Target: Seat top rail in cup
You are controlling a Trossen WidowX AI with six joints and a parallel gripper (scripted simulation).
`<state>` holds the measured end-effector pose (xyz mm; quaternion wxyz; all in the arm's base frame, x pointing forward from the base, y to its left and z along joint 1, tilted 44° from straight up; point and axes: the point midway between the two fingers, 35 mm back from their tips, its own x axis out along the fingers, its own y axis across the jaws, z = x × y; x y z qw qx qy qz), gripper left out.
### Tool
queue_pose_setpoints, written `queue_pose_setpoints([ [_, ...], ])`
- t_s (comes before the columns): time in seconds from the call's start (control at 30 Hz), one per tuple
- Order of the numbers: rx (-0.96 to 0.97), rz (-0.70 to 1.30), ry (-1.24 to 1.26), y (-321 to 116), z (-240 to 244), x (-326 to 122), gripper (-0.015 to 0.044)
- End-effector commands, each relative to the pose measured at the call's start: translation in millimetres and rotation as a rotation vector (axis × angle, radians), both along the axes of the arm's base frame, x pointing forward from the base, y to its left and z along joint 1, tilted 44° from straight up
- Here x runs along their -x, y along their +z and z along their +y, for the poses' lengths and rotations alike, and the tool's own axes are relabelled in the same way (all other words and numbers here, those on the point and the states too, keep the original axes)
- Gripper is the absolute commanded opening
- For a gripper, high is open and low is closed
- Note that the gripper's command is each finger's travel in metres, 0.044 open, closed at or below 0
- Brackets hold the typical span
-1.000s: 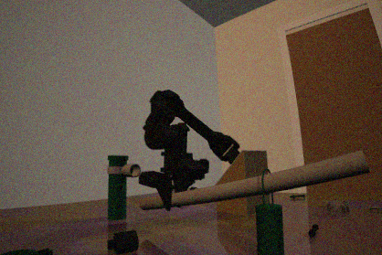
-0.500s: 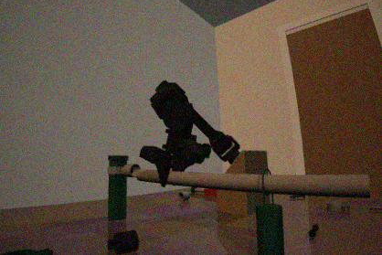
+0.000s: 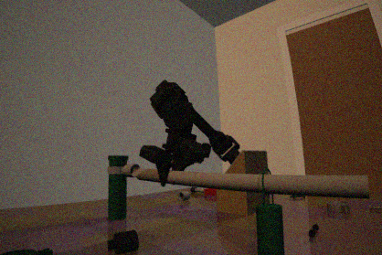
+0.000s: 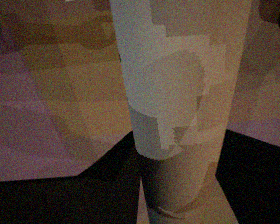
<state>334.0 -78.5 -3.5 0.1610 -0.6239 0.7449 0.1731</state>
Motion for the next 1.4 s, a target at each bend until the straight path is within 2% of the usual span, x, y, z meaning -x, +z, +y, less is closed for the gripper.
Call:
queue_pose_setpoints([
  [0.0,0.0,0.0,0.005,1.1,1.2,-1.3,0.0],
  [0.9,0.0,0.0,0.005,11.3,1.9,-9.1,0.0],
  [1.37,-0.005,0.012,-0.002,21.9,-13.1,-3.9,0.0],
])
